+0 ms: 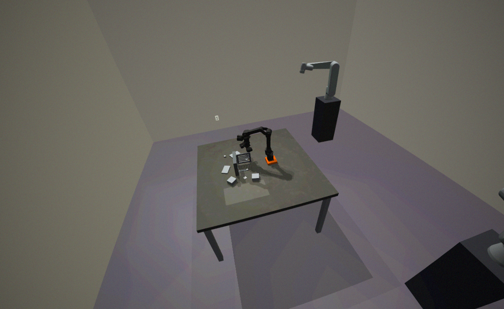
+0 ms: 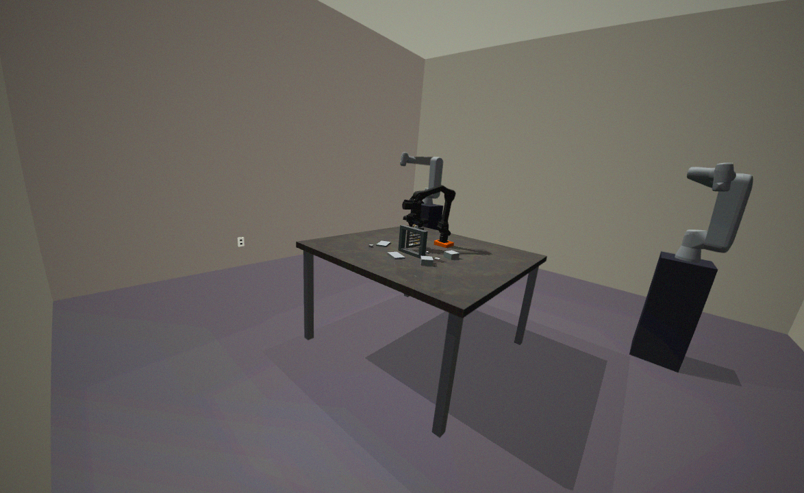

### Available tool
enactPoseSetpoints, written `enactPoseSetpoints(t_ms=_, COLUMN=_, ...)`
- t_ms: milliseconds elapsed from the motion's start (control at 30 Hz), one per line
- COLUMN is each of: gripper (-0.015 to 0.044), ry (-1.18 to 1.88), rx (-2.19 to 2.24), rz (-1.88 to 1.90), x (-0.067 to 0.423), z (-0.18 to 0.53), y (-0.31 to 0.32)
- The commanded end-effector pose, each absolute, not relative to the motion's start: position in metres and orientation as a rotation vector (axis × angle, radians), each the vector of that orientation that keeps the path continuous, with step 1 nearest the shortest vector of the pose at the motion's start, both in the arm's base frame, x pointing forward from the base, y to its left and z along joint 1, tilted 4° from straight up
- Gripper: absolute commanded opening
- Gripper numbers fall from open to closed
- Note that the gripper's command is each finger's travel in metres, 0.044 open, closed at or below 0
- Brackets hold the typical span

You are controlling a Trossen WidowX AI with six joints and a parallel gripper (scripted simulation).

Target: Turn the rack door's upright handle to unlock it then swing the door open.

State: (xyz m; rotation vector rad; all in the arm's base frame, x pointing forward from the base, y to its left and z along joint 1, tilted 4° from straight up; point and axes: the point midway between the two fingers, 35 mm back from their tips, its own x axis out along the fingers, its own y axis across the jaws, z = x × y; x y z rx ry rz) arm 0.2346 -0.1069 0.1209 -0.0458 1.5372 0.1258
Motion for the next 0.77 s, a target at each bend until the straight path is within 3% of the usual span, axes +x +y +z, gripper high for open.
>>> enactPoseSetpoints(t_ms=0, gripper=0.0292, ry=1.529, rx=-0.051, rz=0.128, x=0.237, z=0.127, y=-0.108)
enactPoseSetpoints(t_ms=733, gripper=0.0292, ry=1.529, rx=-0.051, rz=0.128, x=0.237, z=0.155, y=-0.110)
